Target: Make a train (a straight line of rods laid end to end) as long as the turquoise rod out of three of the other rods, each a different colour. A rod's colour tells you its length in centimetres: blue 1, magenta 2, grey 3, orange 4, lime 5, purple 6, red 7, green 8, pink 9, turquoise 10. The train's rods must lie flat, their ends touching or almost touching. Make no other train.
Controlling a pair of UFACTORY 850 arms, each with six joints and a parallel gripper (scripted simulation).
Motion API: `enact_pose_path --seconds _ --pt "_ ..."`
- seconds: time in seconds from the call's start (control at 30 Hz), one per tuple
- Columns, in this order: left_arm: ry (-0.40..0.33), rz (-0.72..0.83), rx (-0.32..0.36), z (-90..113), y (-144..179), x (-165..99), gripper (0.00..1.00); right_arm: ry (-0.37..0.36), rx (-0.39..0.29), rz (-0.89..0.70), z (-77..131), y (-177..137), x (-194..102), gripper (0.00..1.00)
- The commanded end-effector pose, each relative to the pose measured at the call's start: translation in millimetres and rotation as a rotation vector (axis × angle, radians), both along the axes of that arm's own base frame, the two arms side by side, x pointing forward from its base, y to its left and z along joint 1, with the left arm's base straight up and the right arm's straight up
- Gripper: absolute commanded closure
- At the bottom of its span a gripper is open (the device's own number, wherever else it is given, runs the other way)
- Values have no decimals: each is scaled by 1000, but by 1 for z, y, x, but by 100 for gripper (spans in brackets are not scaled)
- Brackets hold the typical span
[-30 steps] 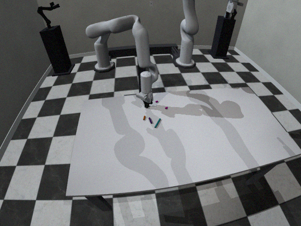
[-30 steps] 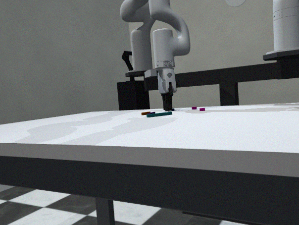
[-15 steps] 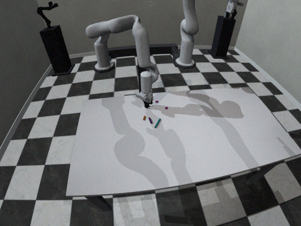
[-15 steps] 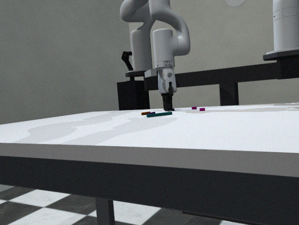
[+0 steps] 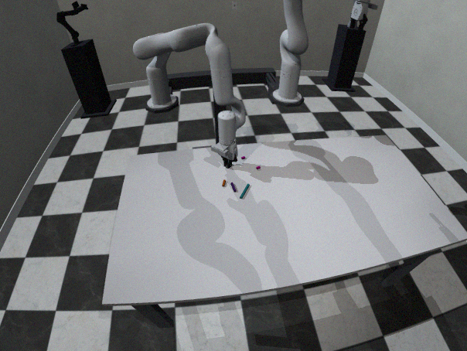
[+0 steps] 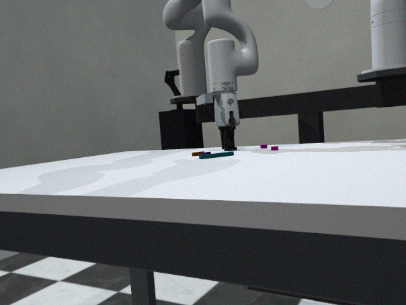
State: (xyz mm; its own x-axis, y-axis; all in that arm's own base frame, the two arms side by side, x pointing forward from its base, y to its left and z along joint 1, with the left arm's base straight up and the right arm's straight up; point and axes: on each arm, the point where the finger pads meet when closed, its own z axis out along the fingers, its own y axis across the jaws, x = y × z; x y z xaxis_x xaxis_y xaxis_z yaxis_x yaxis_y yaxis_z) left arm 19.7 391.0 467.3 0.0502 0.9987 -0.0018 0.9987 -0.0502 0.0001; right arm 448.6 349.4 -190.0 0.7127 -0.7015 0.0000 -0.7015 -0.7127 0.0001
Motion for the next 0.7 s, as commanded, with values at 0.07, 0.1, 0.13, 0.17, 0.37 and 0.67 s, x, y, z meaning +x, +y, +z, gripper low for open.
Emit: enact_pose_path --seconds 0.07,0.1,0.13,0.17,0.37,0.67 --pt "0 0 2 1 0 0 0 -2 1 0 1 1 1 74" --pt "0 0 2 1 0 0 0 -2 1 0 1 1 1 74" --pt "0 0 2 1 0 0 0 -2 1 0 1 1 1 74" --pt "0 0 2 1 0 0 0 -2 1 0 1 1 1 74" --pt "0 0 2 1 0 0 0 -2 1 0 1 1 1 74" --pt "0 0 2 1 0 0 0 -2 1 0 12 1 1 74"
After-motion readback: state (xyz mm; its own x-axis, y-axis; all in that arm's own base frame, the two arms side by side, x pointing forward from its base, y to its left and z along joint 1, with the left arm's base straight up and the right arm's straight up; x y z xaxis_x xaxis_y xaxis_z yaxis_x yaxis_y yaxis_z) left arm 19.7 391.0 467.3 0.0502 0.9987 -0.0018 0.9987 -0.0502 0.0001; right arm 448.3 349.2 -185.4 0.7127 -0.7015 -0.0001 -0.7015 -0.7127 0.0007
